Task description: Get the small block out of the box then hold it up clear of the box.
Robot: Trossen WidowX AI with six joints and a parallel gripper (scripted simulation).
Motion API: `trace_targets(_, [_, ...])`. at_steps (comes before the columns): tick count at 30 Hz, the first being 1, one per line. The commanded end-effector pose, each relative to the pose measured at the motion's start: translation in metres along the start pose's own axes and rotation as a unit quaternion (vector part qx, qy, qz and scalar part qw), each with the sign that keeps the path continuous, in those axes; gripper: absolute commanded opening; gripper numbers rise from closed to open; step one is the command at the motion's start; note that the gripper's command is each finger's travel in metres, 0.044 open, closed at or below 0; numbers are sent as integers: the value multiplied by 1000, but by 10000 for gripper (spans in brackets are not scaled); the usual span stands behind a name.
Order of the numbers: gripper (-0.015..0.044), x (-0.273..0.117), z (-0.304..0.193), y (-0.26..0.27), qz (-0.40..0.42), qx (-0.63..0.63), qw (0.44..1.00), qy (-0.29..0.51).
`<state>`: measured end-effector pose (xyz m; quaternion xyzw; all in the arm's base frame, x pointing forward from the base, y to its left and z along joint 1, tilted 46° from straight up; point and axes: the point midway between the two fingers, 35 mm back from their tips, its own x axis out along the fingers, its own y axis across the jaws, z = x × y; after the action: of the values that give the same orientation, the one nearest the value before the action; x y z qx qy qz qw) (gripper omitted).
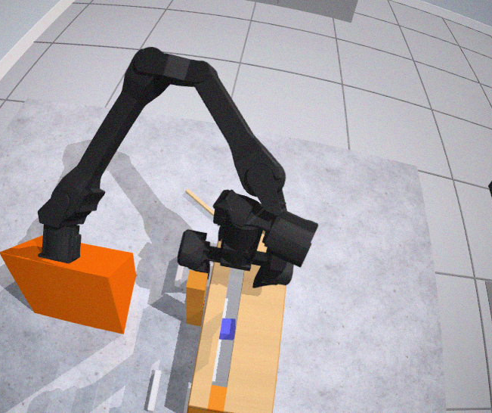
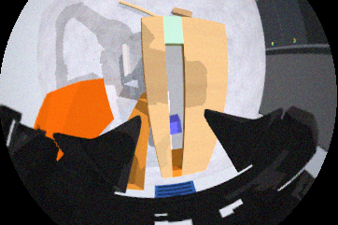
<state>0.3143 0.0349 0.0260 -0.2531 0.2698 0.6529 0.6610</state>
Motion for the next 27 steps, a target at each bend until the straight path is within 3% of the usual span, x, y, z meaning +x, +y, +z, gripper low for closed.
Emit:
trace_targets(1, [400, 0, -7, 0, -1, -3, 1000, 2])
trace_targets(27, [400, 0, -30, 2, 0, 0, 1000, 0])
